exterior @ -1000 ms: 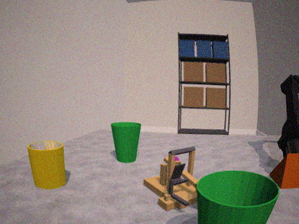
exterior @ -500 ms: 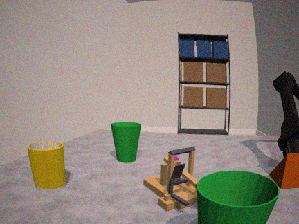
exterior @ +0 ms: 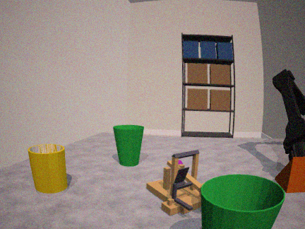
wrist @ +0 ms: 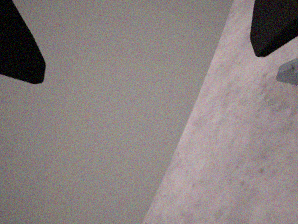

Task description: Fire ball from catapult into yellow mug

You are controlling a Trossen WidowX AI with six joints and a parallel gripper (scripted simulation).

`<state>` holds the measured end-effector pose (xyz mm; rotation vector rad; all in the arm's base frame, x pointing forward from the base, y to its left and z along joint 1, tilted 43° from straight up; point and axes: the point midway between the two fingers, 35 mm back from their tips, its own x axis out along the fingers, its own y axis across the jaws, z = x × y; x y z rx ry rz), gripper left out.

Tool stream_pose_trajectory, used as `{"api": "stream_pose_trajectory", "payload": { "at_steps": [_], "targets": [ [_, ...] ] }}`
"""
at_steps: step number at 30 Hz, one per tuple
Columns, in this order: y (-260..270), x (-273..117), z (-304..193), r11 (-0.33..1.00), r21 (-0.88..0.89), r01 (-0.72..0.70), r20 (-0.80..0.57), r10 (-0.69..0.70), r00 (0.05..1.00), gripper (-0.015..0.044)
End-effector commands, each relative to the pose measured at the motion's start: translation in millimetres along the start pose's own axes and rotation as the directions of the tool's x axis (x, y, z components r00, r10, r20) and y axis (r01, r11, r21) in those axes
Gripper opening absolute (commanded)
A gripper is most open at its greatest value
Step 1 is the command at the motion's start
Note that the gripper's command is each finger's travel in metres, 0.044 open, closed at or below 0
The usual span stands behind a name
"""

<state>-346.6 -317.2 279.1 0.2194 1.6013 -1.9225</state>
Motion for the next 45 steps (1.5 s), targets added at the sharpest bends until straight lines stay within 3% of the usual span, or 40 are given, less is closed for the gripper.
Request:
{"api": "stream_pose_trajectory", "payload": {
  "at_steps": [1, 12, 23, 45],
  "targets": [
    [-3, -17, 15, 0.999, 0.051, 0.017, 0.06, -0.02, 0.998, 0.044],
    [2, -70, 69, 0.982, 0.188, -0.005, 0.249, -0.043, 0.968, 0.044],
    [17, -138, 123, 0.946, 0.301, -0.119, 0.46, -0.035, 0.887, 0.044],
    [60, -249, 184, 0.865, 0.308, -0.397, 0.723, 0.059, 0.689, 0.044]
  ]
}}
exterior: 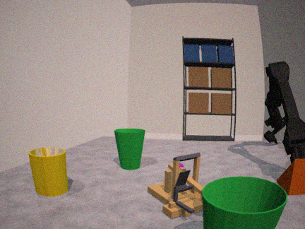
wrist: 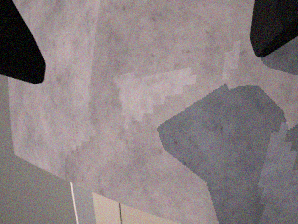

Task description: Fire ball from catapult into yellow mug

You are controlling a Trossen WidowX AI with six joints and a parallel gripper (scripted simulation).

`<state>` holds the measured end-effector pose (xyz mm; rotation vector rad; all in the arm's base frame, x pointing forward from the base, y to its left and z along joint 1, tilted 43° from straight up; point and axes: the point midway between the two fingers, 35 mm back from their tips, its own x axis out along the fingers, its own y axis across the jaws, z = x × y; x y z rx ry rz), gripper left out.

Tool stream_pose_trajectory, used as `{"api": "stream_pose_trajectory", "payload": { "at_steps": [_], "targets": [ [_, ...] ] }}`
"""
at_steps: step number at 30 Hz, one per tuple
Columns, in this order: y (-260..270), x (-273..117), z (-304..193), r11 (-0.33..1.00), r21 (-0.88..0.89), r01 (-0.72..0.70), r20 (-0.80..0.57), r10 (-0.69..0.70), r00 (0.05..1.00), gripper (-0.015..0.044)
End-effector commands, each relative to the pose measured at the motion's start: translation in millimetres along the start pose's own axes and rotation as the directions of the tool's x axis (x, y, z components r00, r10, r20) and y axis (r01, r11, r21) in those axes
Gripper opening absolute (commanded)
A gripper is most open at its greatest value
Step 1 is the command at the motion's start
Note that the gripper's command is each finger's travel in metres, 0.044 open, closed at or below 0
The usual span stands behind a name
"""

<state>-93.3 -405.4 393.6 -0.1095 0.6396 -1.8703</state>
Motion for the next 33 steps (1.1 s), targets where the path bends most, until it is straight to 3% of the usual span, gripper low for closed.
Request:
{"api": "stream_pose_trajectory", "payload": {
  "at_steps": [1, 18, 33],
  "targets": [
    [26, -13, 18, 0.996, 0.032, -0.078, 0.059, 0.076, 0.995, 0.044],
    [150, -81, 69, 0.897, 0.111, -0.427, 0.206, 0.4, 0.893, 0.044],
    [282, -192, 71, 0.637, 0.224, -0.738, 0.182, 0.716, 0.674, 0.044]
  ]
}}
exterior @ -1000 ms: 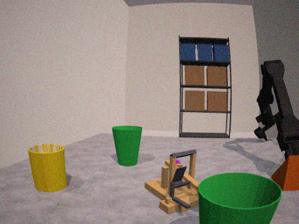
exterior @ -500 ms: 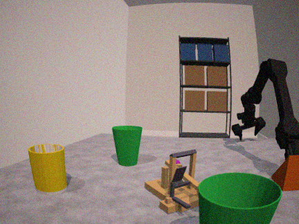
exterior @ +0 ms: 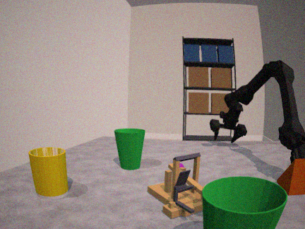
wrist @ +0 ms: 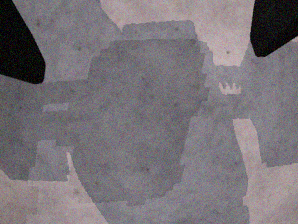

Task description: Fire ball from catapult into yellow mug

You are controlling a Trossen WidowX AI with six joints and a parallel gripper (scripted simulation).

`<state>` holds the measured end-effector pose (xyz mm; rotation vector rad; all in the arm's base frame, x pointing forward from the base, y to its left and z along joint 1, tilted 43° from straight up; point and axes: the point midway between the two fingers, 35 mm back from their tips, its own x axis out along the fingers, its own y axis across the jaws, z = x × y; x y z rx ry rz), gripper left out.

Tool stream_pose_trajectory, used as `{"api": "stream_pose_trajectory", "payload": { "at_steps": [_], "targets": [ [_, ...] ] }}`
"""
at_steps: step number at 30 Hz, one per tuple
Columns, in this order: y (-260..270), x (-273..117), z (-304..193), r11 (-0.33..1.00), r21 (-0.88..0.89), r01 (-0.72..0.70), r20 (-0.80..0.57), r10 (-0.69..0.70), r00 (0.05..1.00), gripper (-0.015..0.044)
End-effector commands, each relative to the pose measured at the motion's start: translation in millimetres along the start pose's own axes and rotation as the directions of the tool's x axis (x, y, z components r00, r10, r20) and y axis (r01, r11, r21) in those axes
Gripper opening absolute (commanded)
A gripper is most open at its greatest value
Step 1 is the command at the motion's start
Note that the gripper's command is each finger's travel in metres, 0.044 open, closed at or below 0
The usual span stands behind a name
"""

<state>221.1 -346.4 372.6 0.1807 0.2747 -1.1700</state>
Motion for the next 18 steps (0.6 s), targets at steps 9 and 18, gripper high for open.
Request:
{"api": "stream_pose_trajectory", "payload": {
  "at_steps": [9, 18],
  "targets": [
    [127, -17, -59, 0.967, 0.076, -0.244, -0.174, 0.254, 0.951, 0.044],
    [196, -35, -123, 0.957, 0.085, -0.276, -0.375, 0.288, 0.881, 0.044]
  ]
}}
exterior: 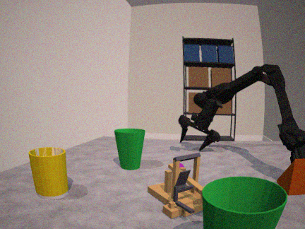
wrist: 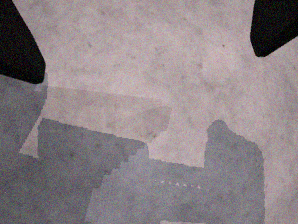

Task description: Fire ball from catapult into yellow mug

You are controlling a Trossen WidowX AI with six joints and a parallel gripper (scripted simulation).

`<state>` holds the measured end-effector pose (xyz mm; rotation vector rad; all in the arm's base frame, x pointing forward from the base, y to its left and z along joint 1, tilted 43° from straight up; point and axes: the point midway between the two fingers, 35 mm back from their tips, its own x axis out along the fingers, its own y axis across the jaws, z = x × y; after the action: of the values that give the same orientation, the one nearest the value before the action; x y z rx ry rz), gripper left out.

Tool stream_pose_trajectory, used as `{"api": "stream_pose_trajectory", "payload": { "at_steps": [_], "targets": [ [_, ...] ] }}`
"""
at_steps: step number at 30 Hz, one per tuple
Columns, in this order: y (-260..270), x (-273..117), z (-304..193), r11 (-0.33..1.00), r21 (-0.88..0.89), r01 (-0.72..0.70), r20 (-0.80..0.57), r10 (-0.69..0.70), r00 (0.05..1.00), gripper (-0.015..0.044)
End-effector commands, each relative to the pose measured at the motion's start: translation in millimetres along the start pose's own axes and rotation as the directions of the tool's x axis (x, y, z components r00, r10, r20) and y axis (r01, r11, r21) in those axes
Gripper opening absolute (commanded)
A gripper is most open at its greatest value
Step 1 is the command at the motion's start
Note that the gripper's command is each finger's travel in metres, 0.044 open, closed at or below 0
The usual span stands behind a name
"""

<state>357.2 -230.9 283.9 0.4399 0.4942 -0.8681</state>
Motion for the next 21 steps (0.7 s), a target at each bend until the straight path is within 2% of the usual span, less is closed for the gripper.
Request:
{"api": "stream_pose_trajectory", "payload": {
  "at_steps": [1, 6, 12, 16, 21],
  "targets": [
    [36, 7, -36, 1.0, -0.015, -0.014, -0.102, 0.013, 0.995, 0.044],
    [82, 6, -98, 0.998, -0.059, -0.01, -0.246, -0.005, 0.969, 0.044],
    [128, -8, -181, 0.988, -0.143, 0.049, -0.378, -0.1, 0.921, 0.044],
    [149, -26, -235, 0.969, -0.226, 0.096, -0.413, -0.185, 0.892, 0.044],
    [164, -56, -298, 0.926, -0.343, 0.155, -0.395, -0.292, 0.871, 0.044]
  ]
}}
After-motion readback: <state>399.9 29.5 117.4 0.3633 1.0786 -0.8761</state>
